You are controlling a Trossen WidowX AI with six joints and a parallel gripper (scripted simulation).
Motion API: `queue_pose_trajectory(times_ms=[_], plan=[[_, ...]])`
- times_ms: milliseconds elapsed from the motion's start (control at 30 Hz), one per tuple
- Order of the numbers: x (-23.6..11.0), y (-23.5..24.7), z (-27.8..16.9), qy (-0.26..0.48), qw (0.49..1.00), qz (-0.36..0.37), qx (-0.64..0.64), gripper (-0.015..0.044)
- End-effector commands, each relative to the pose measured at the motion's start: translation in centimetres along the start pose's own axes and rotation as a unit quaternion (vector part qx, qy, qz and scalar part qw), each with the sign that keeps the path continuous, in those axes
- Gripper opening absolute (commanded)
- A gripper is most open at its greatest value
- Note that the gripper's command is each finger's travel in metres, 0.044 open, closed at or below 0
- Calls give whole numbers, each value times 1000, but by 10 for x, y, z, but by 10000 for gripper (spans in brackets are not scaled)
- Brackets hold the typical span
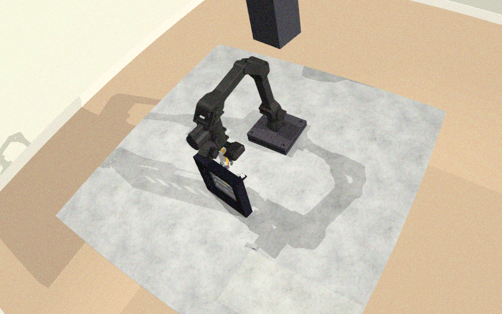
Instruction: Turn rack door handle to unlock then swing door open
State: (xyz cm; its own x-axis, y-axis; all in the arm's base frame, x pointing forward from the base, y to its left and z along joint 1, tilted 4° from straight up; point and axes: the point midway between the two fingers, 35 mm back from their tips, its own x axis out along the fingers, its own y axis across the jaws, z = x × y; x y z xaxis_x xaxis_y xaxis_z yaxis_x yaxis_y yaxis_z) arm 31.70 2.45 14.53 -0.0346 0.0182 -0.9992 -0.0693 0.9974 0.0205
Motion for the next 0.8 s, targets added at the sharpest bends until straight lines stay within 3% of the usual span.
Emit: queue_pose_trajectory(times_ms=[0, 367, 767], plan=[[0, 1, 0, -1, 997, 2, -81, 291], [0, 1, 0, -1, 938, 1, -347, 291], [0, 1, 0, -1, 795, 1, -606, 291]])
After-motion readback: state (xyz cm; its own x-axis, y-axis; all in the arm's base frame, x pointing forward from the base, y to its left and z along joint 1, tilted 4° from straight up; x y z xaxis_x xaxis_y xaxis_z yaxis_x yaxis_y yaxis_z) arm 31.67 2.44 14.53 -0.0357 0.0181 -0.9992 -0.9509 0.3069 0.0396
